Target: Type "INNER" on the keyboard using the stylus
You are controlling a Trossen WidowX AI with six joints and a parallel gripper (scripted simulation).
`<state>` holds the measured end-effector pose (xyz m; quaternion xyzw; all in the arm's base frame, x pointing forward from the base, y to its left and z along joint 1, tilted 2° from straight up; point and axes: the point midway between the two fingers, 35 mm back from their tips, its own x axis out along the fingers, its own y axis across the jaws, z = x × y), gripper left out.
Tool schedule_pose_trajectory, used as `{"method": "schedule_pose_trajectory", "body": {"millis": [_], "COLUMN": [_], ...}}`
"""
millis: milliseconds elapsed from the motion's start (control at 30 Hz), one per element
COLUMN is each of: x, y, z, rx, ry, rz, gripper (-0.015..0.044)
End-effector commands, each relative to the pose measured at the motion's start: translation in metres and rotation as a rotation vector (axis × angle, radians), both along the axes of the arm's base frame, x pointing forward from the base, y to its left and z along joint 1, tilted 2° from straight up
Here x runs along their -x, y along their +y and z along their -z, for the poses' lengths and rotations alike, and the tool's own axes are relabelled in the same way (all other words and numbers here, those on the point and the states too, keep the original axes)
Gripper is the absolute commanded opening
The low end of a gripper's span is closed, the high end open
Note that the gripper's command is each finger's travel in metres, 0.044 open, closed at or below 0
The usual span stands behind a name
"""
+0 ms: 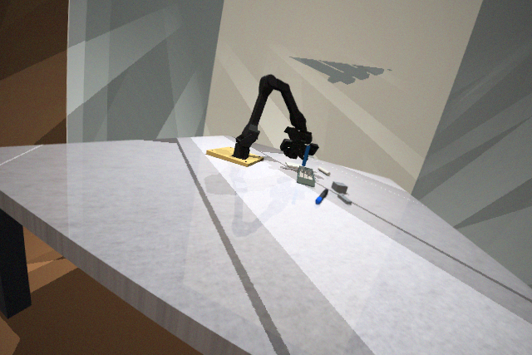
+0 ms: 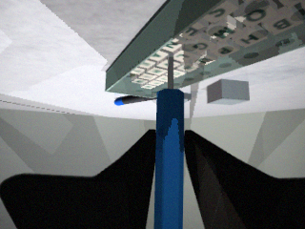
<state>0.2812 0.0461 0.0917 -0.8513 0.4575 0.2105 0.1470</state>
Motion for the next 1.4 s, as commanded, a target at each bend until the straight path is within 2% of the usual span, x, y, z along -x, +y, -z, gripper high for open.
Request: {"method": "schedule_pose_trajectory", "body": {"millis": [0, 1133, 1367], "x": [0.001, 0.001, 0.001], "y": [-0.001, -0.001, -0.001], "z": [0.003, 0.009, -0.017], "rx": [0.008, 0.008, 0.008], "ry": [0.008, 0.008, 0.008], "rz": [-0.002, -0.002, -0.002], "gripper": [0.0081, 0.0081, 0.0081]}}
